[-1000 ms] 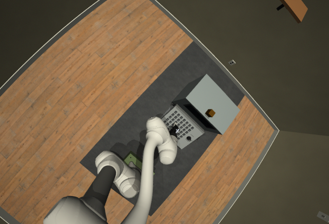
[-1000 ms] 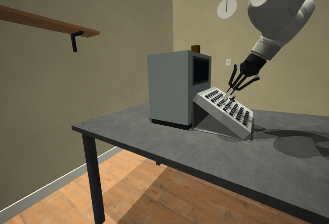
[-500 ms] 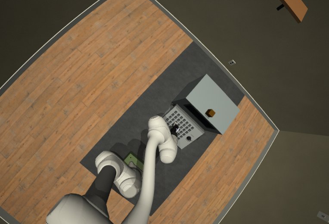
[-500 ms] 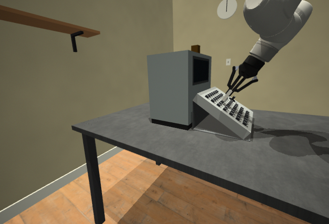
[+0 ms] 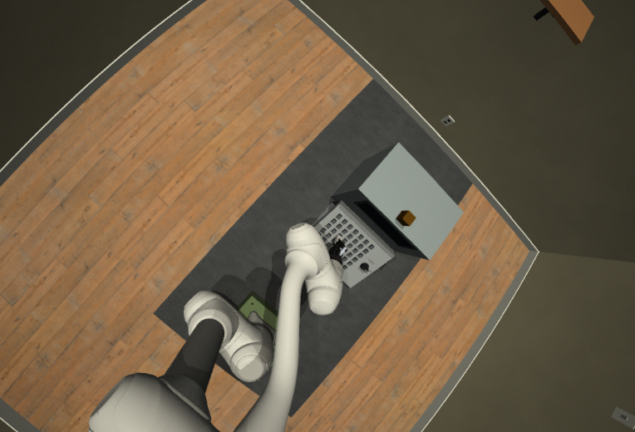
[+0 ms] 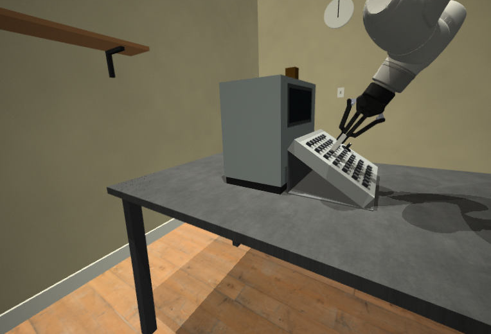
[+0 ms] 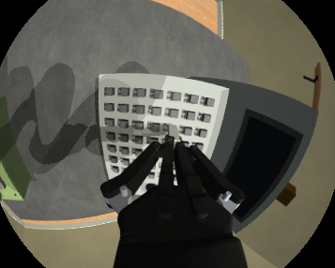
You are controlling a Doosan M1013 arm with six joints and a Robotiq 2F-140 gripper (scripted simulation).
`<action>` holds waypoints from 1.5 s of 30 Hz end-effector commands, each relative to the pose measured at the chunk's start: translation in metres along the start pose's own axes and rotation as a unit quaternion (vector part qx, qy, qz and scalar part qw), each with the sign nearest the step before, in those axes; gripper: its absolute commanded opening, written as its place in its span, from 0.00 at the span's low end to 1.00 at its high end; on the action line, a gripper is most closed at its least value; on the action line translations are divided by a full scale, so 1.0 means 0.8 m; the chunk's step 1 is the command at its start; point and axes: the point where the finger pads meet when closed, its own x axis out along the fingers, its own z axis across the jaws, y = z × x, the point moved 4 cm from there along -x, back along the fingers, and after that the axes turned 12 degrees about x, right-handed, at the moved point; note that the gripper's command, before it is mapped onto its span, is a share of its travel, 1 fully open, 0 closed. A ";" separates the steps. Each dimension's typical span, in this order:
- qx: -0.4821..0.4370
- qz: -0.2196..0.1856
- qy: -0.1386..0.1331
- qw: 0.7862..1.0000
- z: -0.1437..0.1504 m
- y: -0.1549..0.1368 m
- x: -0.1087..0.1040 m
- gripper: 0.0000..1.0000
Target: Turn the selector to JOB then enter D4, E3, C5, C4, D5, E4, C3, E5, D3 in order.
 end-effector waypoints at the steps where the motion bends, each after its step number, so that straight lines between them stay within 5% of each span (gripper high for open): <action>1: 0.000 0.000 0.000 1.000 0.000 0.000 0.000 0.00; 45: 0.000 0.000 0.000 1.000 0.000 0.000 0.018 0.00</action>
